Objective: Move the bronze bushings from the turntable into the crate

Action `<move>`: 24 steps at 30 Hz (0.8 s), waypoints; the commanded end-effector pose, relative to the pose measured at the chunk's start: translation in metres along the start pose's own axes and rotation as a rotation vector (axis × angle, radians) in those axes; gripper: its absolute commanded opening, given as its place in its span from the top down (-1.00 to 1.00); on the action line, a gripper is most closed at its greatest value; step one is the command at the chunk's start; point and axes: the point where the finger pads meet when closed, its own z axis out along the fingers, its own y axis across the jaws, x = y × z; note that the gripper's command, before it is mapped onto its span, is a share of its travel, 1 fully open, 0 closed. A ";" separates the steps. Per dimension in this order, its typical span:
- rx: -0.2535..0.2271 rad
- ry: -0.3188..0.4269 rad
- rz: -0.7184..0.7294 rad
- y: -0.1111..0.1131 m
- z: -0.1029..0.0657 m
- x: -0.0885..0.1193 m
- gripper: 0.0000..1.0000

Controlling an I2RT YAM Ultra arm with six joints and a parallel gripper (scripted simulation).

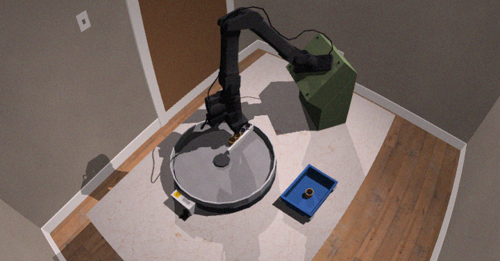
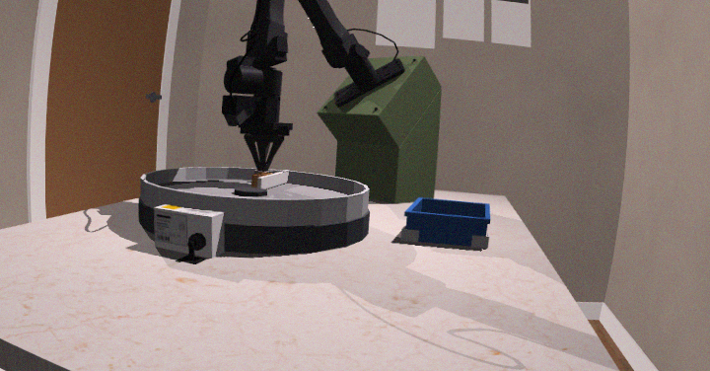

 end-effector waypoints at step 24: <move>-0.005 -0.038 0.004 -0.004 -0.009 -0.018 0.74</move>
